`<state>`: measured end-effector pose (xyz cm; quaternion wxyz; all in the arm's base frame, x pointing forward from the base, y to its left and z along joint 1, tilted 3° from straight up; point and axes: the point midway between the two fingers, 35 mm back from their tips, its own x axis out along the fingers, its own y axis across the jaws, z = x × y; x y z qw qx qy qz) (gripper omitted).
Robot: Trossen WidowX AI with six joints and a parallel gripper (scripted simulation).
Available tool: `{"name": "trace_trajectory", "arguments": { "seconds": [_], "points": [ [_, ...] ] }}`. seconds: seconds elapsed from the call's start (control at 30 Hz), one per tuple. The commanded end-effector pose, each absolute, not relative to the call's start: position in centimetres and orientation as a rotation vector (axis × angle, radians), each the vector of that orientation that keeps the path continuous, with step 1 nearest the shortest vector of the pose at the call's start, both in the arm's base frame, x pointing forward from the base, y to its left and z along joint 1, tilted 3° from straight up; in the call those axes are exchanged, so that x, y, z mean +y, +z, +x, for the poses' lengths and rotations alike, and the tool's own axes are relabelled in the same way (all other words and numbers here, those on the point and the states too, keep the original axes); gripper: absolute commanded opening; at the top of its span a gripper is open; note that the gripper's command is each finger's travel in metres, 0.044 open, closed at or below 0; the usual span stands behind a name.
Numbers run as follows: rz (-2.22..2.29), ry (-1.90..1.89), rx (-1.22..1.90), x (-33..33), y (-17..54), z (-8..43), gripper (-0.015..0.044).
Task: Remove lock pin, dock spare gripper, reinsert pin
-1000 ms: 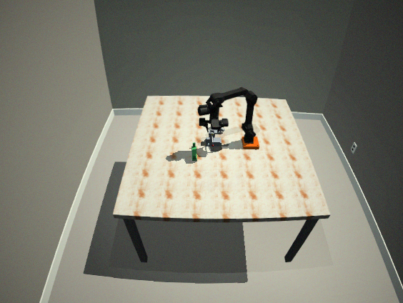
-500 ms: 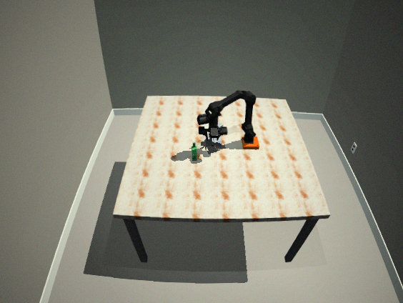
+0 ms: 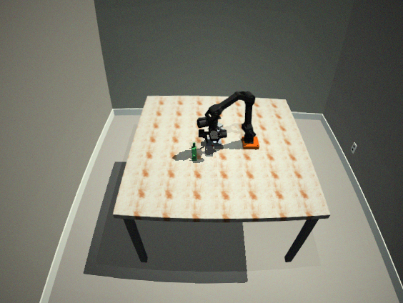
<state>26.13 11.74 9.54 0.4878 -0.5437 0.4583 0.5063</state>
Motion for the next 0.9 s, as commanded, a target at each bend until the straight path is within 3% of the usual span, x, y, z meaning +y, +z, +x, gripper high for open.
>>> {"name": "trace_trajectory", "arguments": {
  "seconds": [0.0,0.73,0.87],
  "points": [
    [-1.327,1.235,1.125,11.5,8.5,26.0,0.0300],
    [-1.327,1.235,1.125,11.3,6.4,26.0,0.0300],
    [-1.327,1.235,1.125,11.3,6.4,26.0,0.0195]
  ]
}}
